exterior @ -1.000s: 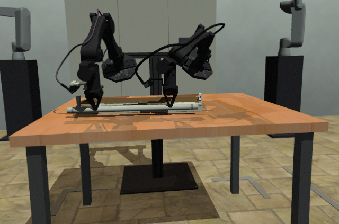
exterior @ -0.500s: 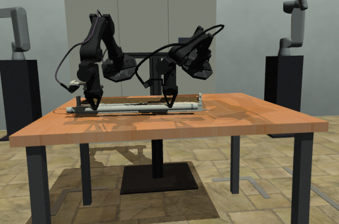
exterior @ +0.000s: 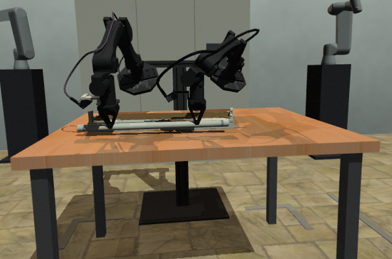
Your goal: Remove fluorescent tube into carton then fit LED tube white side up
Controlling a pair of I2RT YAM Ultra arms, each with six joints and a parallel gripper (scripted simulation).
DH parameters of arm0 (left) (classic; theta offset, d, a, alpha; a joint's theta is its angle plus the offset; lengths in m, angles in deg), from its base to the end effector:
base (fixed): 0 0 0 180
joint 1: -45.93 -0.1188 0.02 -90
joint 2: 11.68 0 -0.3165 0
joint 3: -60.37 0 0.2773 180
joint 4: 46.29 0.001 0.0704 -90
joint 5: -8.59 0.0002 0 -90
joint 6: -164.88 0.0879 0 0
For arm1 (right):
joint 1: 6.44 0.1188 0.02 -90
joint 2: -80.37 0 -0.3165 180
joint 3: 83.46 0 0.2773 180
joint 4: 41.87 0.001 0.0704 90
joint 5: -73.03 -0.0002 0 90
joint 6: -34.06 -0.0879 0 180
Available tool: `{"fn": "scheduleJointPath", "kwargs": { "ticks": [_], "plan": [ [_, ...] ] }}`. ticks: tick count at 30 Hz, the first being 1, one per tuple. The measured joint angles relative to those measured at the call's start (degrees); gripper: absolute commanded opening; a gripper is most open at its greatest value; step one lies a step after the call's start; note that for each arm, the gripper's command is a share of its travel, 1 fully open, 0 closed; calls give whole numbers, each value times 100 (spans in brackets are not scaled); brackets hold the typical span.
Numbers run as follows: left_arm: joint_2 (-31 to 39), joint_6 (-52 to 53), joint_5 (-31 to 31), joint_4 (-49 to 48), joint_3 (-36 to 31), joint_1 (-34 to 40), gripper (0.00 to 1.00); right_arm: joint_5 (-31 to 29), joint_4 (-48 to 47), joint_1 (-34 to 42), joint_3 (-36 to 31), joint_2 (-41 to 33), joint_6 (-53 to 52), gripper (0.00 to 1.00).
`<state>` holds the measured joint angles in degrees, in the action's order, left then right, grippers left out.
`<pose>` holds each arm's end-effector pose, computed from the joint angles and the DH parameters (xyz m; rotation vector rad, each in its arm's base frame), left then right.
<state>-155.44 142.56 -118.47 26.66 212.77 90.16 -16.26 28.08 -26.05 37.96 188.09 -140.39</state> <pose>0.4749 -0.3869 0.2208 2.0947 1.6612 0.9983 0.4468 -0.1570 0.3542 2.0596 1.6136 0.4392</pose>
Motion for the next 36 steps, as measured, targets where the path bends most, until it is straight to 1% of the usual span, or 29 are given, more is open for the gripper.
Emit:
{"fn": "scheduleJointPath", "kwargs": {
  "ticks": [36],
  "plan": [
    [-160, 151, 35, -352, -92, -138, 11, -11, -284, 13, 4, 264, -2, 11]
  ]
}}
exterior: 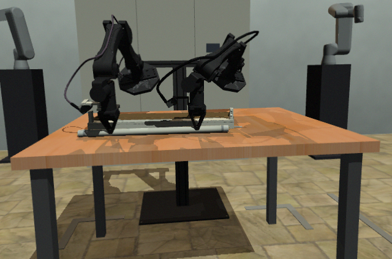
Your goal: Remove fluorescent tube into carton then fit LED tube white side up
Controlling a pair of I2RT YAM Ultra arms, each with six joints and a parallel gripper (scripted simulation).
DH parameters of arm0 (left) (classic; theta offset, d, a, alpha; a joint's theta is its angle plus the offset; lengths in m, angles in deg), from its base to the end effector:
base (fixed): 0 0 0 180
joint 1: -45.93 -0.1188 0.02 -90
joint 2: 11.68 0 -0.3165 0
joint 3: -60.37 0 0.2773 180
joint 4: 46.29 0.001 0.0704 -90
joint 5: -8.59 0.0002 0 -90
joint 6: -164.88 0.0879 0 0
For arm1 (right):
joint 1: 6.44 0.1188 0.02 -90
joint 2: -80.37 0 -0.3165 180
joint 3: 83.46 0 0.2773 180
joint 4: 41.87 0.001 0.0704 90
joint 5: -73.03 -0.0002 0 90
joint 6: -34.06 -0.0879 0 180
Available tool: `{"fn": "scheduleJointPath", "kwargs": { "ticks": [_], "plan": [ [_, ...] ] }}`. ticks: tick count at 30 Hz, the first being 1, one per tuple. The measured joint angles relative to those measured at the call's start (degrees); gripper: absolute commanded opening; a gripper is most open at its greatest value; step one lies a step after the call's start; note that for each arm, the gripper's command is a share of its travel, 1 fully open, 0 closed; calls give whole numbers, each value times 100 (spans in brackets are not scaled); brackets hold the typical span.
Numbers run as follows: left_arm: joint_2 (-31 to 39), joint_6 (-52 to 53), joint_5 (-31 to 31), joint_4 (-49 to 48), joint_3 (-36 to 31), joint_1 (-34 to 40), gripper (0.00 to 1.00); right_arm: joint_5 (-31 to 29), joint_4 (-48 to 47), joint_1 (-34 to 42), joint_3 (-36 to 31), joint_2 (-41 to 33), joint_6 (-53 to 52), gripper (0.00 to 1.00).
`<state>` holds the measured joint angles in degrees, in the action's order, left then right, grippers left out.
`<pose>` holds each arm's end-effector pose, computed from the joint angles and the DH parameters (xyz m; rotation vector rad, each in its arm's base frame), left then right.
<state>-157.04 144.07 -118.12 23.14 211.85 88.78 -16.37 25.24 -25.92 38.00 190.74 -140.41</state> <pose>0.4904 -0.3819 0.2023 2.0910 1.6621 1.0042 0.4632 -0.1618 0.3375 2.0552 1.6125 0.4403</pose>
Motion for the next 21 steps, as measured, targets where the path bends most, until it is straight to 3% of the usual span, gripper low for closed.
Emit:
{"fn": "scheduleJointPath", "kwargs": {
  "ticks": [8, 9, 21],
  "plan": [
    [-11, 20, 11, -33, -9, -9, 11, -4, 4, -2, -2, 4, 0, 11],
    [-15, 20, 9, -31, -22, -7, 49, -9, 4, -2, -2, 7, 0, 11],
    [-7, 13, 17, -87, -17, -4, 49, -15, 4, 0, -2, 7, 0, 11]
  ]
}}
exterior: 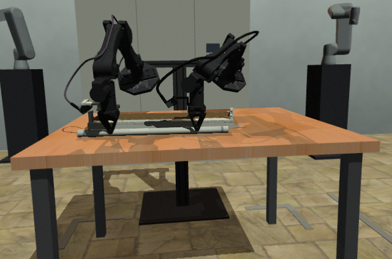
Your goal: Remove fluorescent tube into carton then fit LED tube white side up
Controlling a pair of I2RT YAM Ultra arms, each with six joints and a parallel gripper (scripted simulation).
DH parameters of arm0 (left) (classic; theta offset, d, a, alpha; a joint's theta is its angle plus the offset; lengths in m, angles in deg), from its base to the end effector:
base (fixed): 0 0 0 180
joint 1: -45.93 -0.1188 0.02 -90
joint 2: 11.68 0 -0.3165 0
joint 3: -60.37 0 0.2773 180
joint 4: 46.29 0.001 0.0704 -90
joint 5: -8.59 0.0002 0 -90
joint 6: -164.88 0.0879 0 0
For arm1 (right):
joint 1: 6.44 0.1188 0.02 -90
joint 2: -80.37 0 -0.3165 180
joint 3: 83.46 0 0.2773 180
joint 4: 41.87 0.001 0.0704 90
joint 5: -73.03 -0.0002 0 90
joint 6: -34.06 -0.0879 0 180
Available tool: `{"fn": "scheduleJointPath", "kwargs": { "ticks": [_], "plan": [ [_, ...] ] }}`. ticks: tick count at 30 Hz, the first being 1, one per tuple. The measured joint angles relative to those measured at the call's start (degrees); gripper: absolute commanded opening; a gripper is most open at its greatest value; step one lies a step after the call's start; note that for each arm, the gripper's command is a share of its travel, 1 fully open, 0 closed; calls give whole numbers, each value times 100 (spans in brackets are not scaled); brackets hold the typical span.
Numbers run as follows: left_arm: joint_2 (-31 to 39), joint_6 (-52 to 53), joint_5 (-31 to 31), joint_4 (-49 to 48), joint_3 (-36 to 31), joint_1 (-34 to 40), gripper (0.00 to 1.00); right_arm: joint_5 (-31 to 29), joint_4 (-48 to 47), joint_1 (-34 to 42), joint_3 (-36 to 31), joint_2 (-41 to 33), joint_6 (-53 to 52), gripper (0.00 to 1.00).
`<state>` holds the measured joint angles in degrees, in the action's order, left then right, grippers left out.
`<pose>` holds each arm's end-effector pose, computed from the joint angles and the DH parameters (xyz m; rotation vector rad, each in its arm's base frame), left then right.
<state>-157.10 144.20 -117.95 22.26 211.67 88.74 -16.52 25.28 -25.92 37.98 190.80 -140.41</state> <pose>0.4918 -0.3829 0.2015 2.0823 1.6578 1.0005 0.4632 -0.1620 0.3368 2.0567 1.6123 0.4360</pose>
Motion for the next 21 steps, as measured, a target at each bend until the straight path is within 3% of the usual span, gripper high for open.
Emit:
{"fn": "scheduleJointPath", "kwargs": {
  "ticks": [21],
  "plan": [
    [291, -313, -127, 573, 109, 258, 49, 0, 0, 0, 0, 0, 0, 11]
  ]
}}
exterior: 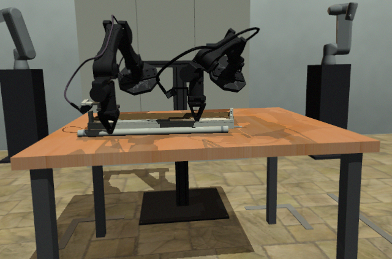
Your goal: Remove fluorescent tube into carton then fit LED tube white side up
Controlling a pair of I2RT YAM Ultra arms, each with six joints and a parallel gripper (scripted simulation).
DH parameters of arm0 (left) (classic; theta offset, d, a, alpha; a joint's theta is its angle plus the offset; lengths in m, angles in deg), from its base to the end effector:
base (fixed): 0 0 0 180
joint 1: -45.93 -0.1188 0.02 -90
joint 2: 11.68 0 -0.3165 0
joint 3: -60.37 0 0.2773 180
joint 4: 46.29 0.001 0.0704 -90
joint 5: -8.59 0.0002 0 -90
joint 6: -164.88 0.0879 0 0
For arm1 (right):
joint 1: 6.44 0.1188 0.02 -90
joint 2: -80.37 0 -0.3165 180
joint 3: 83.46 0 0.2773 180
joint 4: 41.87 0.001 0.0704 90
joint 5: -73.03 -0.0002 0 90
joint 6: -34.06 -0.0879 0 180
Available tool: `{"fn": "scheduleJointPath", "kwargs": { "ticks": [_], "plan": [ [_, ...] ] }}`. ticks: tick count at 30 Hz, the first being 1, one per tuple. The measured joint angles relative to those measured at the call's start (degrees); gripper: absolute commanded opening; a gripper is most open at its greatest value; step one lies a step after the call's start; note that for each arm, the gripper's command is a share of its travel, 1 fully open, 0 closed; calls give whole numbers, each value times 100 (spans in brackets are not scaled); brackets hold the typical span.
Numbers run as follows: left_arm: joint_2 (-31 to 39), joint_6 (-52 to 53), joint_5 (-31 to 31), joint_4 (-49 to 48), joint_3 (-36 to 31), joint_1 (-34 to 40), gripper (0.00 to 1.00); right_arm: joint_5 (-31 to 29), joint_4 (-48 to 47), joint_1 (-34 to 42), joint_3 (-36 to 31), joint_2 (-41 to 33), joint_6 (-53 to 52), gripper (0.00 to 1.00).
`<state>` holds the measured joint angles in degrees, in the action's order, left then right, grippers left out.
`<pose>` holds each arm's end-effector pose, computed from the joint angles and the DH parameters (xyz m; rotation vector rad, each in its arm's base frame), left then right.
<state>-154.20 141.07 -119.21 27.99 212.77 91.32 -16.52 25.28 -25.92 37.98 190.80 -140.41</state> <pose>0.4637 -0.3919 0.2328 2.0770 1.6615 1.0018 0.4632 -0.1620 0.3368 2.0567 1.6123 0.4360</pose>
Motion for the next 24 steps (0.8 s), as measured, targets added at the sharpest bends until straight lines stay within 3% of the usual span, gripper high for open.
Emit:
{"fn": "scheduleJointPath", "kwargs": {
  "ticks": [24],
  "plan": [
    [122, -81, -20, 199, -7, 107, 49, 0, 0, 0, 0, 0, 0, 11]
  ]
}}
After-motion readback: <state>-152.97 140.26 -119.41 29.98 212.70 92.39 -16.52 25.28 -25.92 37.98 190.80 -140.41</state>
